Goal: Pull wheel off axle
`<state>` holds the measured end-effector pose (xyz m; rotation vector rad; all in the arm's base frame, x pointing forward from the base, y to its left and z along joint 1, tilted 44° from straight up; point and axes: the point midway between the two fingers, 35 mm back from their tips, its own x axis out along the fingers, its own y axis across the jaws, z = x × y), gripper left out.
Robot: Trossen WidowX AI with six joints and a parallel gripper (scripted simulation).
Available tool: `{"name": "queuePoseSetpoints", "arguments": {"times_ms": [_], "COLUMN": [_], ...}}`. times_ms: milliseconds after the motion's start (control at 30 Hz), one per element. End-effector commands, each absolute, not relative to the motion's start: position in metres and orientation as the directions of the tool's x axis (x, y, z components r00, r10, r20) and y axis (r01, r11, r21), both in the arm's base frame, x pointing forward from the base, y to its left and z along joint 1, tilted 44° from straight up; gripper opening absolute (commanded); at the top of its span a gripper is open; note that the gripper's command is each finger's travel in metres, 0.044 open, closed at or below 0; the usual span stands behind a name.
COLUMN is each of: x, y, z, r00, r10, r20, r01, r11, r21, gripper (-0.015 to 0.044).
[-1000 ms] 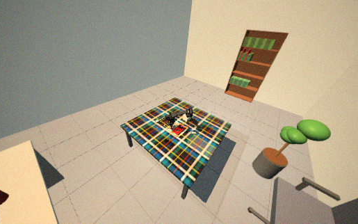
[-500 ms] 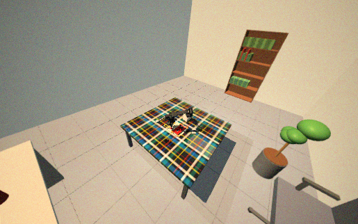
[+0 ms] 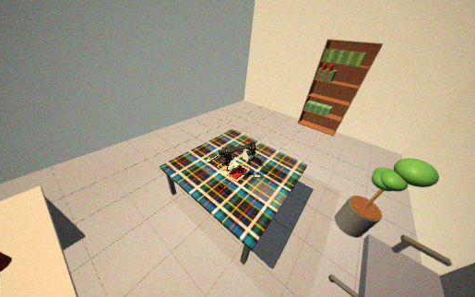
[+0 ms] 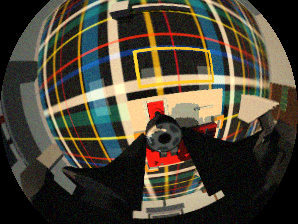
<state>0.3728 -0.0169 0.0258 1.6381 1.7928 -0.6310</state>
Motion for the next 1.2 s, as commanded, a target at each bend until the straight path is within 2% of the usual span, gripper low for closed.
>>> {"name": "queuePoseSetpoints", "arguments": {"times_ms": [0, 800, 1167], "x": [0.373, 0.321, 0.319], "y": [-0.018, -0.096, -0.089], "z": [0.025, -0.034, -0.044], "r00": [-0.037, -0.041, -0.042], "r10": [0.694, 0.688, 0.689], "r20": [-0.719, -0.724, -0.724], "r01": [0.991, 0.991, 0.991], "r11": [0.116, 0.122, 0.122], "r21": [0.061, 0.059, 0.059], "gripper": [0.0000, 0.0000, 0.0000]}}
